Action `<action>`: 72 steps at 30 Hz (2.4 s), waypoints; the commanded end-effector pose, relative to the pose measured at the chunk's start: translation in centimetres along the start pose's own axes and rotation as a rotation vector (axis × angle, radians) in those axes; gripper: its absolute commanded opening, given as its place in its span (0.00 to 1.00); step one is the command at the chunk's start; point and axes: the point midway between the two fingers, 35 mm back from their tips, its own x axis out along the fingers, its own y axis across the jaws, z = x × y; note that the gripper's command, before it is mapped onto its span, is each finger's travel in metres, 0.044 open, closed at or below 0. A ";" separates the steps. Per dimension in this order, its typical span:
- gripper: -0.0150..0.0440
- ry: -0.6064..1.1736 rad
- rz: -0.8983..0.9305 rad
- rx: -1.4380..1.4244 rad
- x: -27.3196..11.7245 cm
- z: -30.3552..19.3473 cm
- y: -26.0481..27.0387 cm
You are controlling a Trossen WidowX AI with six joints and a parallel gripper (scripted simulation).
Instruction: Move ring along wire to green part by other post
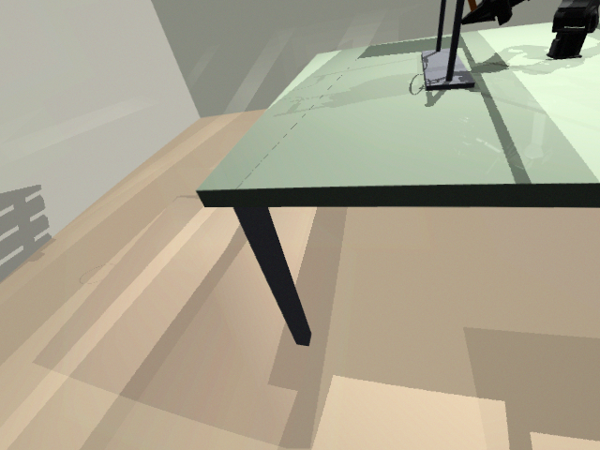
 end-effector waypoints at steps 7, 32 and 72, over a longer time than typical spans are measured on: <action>0.00 0.000 0.025 0.052 -0.3 0.4 1.7; 0.00 -0.002 0.031 0.064 -0.7 0.5 4.3; 0.00 -0.004 0.031 0.065 -0.5 -0.3 5.7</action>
